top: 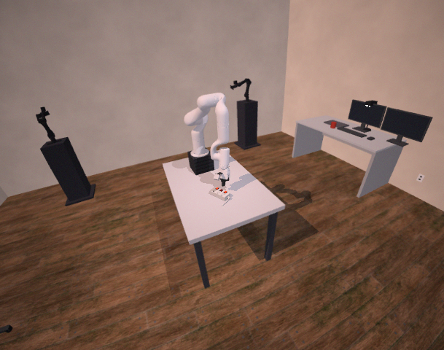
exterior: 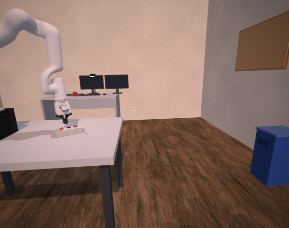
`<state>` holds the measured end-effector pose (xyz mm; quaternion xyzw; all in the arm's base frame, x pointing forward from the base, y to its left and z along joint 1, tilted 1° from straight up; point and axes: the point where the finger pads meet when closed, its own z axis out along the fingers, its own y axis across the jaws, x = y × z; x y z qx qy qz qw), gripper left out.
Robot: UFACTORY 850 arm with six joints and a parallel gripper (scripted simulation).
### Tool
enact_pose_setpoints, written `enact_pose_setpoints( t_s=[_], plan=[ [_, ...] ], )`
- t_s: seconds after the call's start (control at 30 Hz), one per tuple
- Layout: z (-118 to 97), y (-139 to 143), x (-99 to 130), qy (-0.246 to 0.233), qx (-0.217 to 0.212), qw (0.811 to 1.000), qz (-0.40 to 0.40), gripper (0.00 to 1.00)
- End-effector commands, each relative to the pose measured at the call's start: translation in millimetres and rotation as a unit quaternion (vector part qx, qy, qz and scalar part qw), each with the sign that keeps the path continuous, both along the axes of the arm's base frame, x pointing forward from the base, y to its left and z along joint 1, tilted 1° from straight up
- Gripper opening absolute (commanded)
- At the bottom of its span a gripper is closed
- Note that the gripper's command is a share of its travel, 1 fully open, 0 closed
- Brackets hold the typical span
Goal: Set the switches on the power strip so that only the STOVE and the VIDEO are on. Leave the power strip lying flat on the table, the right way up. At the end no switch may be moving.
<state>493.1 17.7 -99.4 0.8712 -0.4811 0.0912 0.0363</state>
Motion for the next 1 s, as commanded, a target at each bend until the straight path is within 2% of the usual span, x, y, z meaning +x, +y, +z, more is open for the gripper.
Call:
enact_pose_setpoints(
  t_s=[0.0,0.87,0.97],
  plan=[
    [0.5,0.1,0.8,-0.001,0.000,1.000,0.000,0.00],
    [1.1,0.0,0.8,-0.001,0.000,1.000,0.000,0.00],
    [20.0,-0.6,0.2,-0.001,-0.001,1.000,0.000,0.00]
  ],
)
